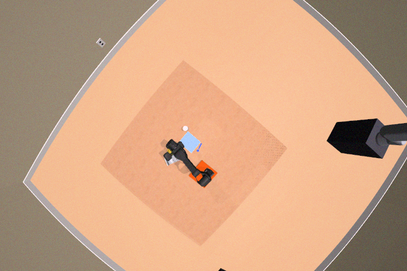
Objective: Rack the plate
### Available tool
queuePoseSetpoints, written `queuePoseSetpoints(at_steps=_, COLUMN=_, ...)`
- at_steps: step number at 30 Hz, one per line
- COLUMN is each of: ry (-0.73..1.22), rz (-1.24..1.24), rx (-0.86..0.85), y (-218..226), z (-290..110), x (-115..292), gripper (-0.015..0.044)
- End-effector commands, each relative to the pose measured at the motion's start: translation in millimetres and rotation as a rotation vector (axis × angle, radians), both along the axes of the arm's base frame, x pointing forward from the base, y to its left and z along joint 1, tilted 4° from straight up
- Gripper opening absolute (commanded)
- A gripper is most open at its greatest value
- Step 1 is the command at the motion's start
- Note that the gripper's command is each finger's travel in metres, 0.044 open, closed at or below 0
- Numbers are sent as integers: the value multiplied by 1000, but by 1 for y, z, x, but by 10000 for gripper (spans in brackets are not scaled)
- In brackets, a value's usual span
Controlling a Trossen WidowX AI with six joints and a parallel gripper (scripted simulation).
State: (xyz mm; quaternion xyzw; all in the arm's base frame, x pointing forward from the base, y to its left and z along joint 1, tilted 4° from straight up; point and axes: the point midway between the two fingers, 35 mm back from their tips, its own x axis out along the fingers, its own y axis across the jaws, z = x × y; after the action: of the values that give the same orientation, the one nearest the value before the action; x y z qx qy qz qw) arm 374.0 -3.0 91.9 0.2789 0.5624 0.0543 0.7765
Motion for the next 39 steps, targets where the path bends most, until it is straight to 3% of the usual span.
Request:
queuePoseSetpoints(at_steps=1, ry=-76, rz=40, rx=35, y=0, z=-8, x=6, gripper=0)
queuePoseSetpoints(at_steps=20, ry=-504, rz=247, rx=137, y=-4, z=-32, x=16, gripper=0)
queuePoseSetpoints(at_steps=39, ry=-954, rz=482, rx=134, y=-3, z=-36, x=-19, gripper=0)
